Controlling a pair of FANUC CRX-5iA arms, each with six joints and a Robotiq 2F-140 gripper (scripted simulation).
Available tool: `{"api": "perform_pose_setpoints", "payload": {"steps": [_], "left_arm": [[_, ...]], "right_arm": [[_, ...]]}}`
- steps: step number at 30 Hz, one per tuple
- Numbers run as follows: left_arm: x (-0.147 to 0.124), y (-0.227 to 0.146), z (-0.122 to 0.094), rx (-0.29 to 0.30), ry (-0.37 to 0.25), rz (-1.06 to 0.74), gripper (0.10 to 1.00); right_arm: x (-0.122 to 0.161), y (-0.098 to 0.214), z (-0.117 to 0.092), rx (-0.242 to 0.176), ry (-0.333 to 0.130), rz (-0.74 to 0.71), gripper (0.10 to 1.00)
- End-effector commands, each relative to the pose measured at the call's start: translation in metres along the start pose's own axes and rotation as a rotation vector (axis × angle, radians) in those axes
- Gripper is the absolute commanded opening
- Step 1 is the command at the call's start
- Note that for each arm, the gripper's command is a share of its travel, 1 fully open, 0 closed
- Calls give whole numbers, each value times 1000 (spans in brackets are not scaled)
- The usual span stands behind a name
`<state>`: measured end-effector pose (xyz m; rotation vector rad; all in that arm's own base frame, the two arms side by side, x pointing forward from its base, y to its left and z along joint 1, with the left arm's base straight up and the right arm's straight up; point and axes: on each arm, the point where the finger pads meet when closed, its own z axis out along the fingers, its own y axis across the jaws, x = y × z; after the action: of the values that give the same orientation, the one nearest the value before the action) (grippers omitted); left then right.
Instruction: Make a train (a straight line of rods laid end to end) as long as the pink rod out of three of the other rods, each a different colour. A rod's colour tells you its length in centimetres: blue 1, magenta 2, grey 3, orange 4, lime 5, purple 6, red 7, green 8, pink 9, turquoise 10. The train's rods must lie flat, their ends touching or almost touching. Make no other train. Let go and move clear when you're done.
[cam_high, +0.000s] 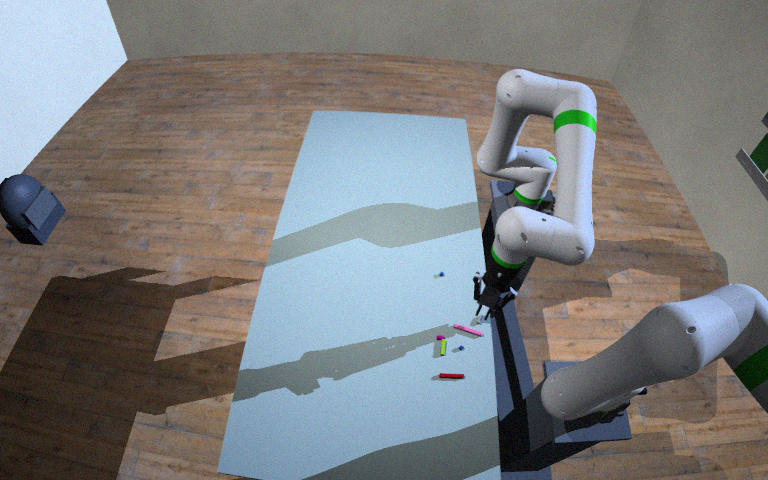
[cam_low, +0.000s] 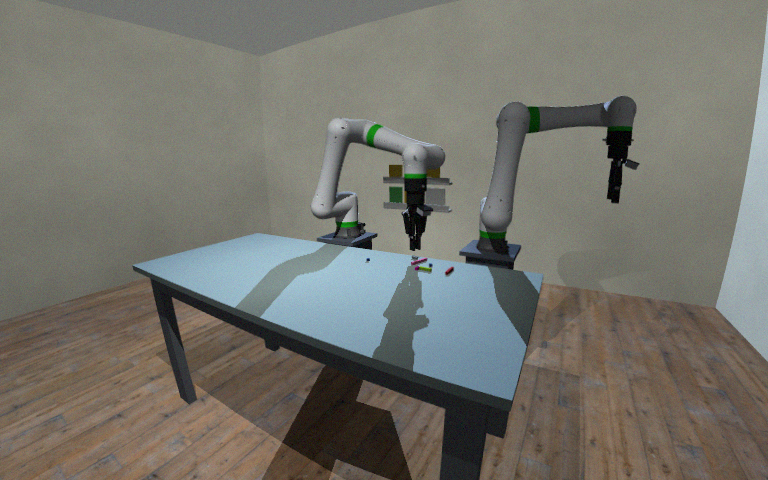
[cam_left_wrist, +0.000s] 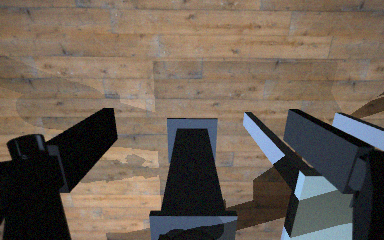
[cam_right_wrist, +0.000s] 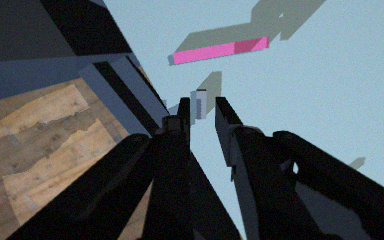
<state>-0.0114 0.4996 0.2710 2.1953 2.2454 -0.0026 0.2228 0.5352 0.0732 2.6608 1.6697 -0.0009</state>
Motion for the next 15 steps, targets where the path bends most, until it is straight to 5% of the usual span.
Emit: {"api": "perform_pose_setpoints", "payload": {"steps": [1,15], "left_arm": [[0,0,-1,0,2,0,1000],[0,0,-1,0,2,0,1000]], "right_arm": [[1,0,5,0,2,0,231],[1,0,19,0,2,0,231]]}}
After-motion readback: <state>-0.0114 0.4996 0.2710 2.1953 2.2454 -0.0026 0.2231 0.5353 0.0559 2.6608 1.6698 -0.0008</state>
